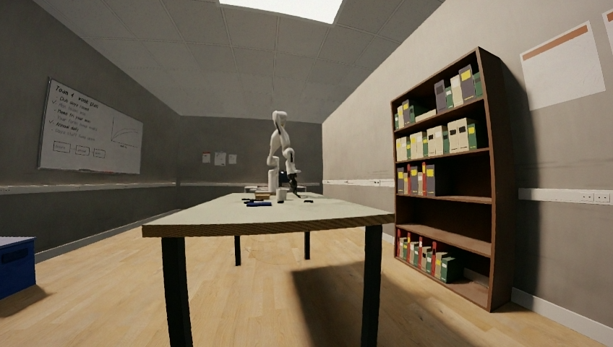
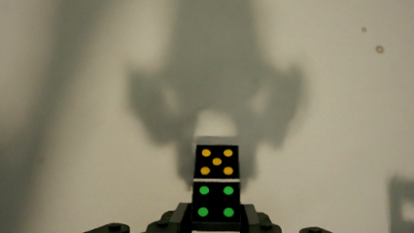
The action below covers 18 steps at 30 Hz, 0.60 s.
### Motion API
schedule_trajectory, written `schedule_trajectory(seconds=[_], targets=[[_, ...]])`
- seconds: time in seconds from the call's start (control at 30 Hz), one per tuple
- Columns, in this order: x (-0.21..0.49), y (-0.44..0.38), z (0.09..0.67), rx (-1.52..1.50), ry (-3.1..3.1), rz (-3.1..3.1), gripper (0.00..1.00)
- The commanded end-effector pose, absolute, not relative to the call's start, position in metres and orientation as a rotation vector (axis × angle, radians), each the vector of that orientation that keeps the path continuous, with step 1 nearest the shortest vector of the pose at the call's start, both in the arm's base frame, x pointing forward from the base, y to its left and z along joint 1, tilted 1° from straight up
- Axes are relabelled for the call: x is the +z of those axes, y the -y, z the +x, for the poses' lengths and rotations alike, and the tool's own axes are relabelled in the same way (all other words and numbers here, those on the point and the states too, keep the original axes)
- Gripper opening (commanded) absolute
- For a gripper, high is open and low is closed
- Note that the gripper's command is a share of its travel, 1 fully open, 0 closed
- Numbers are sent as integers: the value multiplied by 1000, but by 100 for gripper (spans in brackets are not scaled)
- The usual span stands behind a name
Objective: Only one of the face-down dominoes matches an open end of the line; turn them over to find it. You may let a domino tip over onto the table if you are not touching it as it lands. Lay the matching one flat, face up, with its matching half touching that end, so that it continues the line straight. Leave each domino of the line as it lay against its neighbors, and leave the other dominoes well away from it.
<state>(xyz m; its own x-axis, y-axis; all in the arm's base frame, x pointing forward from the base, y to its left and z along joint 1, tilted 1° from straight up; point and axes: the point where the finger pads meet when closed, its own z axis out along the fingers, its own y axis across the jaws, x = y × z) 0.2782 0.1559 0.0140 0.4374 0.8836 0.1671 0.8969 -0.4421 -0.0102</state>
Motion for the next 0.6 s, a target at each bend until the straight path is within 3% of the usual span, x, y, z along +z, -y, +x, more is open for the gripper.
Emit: schedule_trajectory(seconds=[0.0, 0.57], targets=[[13, -155, 278, -214, 1604, -2580, 35], [8, -152, 276, -214, 1604, -2580, 35]])
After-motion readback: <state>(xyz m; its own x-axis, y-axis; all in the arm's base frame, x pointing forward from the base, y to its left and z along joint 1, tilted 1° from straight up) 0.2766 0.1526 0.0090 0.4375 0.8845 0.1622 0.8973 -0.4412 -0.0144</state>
